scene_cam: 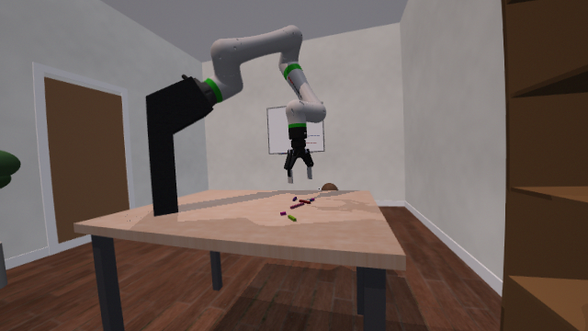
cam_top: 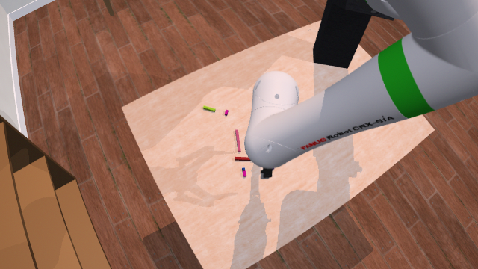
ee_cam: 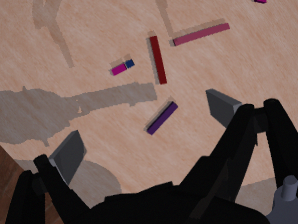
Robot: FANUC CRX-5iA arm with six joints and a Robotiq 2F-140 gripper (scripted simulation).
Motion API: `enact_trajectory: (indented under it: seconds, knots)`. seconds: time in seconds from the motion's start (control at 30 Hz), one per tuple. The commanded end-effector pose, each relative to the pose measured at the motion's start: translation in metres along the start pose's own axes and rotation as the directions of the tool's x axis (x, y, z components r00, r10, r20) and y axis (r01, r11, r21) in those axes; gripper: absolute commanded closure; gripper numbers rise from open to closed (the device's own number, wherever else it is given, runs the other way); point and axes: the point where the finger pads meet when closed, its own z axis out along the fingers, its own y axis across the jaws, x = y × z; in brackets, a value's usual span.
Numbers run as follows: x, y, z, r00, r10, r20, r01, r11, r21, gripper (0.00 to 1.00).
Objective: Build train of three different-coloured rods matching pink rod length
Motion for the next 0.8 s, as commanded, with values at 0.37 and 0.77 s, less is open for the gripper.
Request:
enact_trajectory:
  seconds: [0.37,0.77]
  knots:
    - [-0.014,0.008,0.003,0.897,0.442,-0.009,-0.442,0.896,-0.023,0.00]
    - [-0.024,0.014,0.004,0.718,0.696,-0.018,-0.696,0.717,-0.020,0.00]
